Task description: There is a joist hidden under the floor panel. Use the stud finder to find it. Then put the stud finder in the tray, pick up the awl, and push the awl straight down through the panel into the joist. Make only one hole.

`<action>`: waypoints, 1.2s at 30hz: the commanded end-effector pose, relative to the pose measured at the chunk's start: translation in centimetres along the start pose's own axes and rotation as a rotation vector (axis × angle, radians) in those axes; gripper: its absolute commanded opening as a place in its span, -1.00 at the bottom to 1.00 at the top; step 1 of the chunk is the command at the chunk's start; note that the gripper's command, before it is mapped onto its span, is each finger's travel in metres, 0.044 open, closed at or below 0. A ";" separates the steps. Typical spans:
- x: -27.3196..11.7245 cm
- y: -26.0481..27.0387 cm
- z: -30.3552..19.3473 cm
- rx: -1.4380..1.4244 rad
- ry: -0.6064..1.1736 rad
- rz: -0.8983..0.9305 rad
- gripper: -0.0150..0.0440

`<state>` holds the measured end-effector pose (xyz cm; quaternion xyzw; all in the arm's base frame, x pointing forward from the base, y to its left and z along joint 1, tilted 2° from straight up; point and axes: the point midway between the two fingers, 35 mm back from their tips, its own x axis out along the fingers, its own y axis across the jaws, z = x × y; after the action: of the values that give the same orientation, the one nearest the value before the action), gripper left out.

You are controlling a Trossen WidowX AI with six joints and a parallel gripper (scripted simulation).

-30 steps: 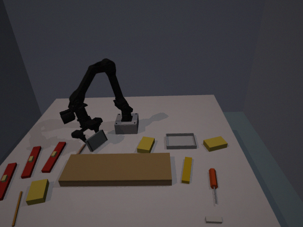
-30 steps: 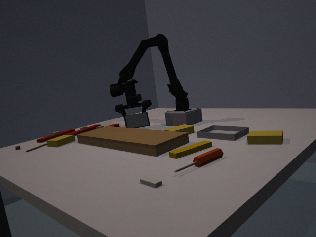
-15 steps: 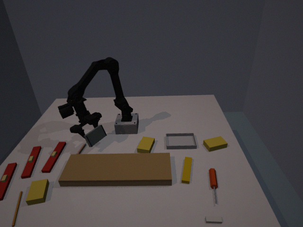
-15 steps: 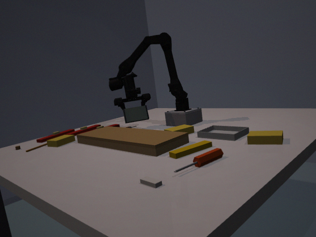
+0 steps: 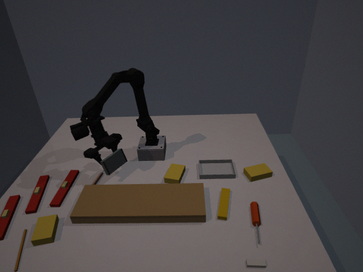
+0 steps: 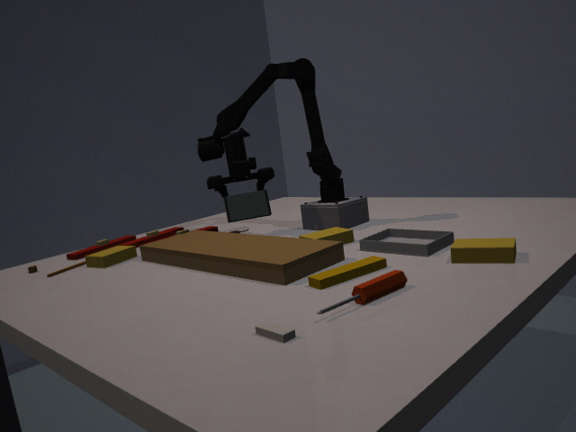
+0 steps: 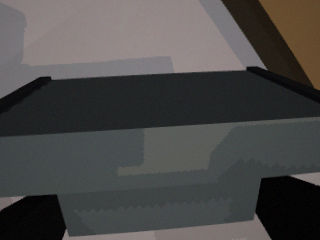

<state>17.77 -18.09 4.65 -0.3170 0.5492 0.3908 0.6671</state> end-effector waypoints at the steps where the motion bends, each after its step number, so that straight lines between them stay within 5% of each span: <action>1: 0.0 0.0 0.1 0.000 0.032 -0.002 -0.49; 36: 0.4 0.1 0.7 0.002 0.267 0.001 -0.49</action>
<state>18.05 -17.37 4.27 -0.3599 0.6283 0.3520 0.5931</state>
